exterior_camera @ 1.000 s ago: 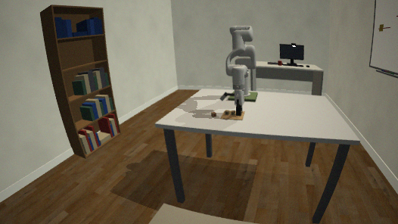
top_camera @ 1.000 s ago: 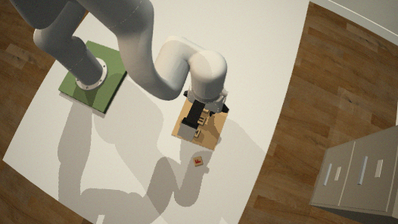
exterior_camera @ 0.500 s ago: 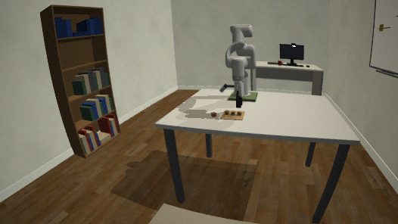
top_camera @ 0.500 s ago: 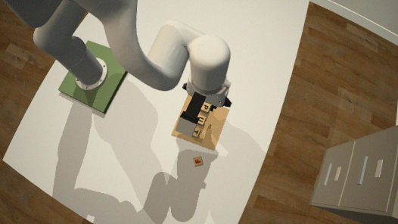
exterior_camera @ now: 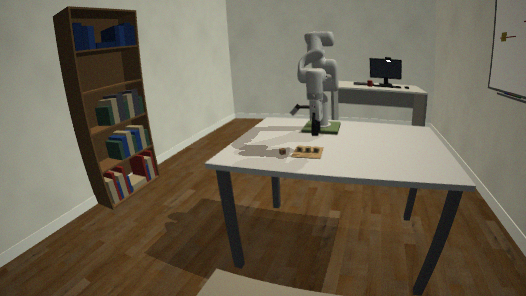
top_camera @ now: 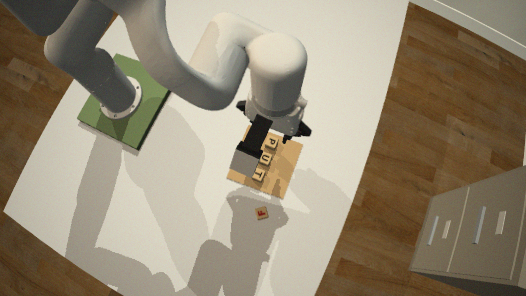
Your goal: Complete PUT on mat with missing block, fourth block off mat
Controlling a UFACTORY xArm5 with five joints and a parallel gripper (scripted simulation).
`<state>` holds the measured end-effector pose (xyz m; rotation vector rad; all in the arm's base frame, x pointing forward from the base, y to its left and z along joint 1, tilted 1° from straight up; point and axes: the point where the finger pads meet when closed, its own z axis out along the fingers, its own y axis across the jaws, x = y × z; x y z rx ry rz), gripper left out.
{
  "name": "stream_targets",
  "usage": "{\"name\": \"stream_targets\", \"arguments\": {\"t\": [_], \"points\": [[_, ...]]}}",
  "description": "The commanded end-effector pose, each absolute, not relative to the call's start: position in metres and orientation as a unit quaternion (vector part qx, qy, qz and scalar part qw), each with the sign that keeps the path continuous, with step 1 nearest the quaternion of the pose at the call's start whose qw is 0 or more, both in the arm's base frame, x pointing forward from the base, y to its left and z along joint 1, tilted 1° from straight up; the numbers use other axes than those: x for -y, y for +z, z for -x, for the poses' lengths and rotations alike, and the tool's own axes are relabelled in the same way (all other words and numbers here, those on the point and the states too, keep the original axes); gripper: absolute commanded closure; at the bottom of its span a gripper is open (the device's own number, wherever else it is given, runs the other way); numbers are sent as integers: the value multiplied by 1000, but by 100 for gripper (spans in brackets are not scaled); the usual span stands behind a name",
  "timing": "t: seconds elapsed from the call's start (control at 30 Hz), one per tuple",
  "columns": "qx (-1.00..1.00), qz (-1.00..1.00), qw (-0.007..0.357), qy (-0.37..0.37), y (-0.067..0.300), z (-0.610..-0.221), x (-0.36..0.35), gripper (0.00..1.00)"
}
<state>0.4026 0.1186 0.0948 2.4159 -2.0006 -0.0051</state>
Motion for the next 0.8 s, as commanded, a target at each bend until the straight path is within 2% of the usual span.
{"name": "stream_targets", "arguments": {"t": [0.0,0.77], "points": [[638,-770,1,0,96,-404,-119,0],[638,-770,1,0,99,-404,-119,0]]}}
